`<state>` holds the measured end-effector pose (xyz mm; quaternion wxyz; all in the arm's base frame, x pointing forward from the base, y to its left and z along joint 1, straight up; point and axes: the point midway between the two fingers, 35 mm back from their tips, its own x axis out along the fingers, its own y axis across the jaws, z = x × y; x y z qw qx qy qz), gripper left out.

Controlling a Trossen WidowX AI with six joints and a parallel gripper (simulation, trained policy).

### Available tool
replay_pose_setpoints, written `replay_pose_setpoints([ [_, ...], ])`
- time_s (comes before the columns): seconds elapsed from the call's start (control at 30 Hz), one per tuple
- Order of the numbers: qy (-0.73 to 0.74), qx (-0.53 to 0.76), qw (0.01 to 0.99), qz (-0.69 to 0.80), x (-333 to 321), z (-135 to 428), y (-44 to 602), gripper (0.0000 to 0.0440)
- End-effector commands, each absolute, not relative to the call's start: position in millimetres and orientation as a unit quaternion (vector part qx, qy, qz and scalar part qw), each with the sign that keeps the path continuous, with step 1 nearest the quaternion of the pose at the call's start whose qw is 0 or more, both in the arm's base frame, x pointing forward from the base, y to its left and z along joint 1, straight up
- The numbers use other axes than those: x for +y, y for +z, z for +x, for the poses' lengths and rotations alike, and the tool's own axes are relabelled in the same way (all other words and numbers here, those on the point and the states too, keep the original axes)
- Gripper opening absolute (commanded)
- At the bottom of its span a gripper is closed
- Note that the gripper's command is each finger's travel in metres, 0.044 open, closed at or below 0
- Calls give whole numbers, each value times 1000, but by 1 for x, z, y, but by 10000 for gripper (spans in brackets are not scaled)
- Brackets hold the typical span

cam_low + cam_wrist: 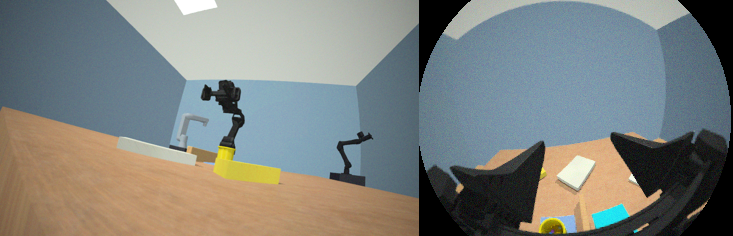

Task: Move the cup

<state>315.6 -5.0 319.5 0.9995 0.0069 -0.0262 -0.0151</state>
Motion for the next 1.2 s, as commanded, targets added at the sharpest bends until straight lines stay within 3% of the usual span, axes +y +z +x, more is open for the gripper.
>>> replay_pose_setpoints([
  [0.0, -13, -26, 1000, 7, -4, 316, 321, 374],
  [0.4, 1, 9, 1000, 27, 4, 318, 322, 68],
  [0.67, 16, 42, 997, 61, 14, 323, 324, 144],
  [1.17, 33, 114, 984, 135, 32, 334, 326, 133],
])
